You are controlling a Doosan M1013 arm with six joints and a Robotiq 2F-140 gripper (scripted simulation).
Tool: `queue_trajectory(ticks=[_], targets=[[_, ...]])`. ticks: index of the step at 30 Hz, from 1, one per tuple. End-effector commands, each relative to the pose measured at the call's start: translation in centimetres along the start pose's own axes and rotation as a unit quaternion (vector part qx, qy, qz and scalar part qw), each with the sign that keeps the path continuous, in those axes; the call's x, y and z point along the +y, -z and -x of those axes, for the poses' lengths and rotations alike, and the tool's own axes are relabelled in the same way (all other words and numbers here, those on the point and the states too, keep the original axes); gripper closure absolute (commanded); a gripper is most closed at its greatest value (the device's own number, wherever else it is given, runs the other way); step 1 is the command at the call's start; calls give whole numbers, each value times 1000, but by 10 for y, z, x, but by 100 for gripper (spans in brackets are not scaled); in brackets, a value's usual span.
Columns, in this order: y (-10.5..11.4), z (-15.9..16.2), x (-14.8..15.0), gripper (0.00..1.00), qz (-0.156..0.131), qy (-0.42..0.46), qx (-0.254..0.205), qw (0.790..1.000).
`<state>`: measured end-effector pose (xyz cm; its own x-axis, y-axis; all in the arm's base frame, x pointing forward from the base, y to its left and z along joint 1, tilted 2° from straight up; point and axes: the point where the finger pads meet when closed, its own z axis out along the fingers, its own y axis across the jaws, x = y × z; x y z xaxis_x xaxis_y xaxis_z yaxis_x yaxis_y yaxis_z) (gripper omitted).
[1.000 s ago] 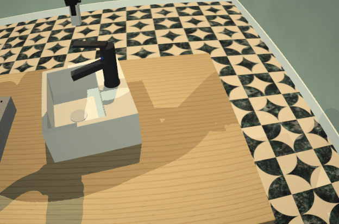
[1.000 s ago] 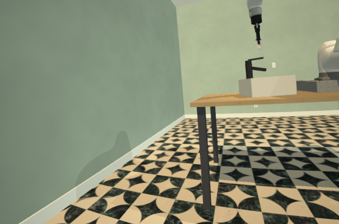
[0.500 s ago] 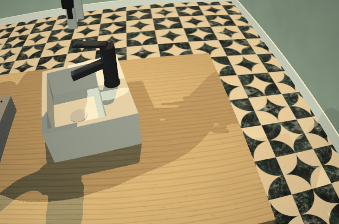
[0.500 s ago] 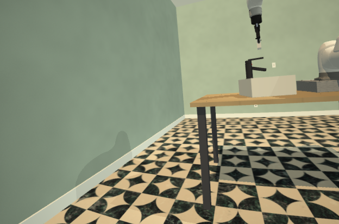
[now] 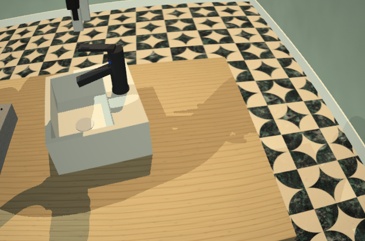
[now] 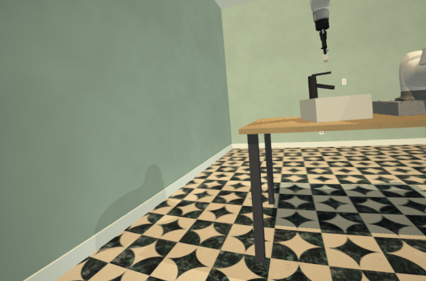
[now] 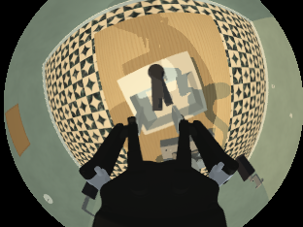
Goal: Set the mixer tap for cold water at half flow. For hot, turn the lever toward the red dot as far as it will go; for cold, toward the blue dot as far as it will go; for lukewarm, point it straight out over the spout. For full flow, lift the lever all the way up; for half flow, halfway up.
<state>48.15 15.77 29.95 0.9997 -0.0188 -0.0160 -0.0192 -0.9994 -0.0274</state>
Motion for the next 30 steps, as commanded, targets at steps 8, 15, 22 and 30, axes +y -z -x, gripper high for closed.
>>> queue_trajectory(ticks=[8,15,22,30], targets=[[0,0,0,61,0,0,0,1000],[-3,0,0,61,0,0,0,1000],[-8,0,0,61,0,0,0,1000],[-19,0,0,61,0,0,0,1000]])
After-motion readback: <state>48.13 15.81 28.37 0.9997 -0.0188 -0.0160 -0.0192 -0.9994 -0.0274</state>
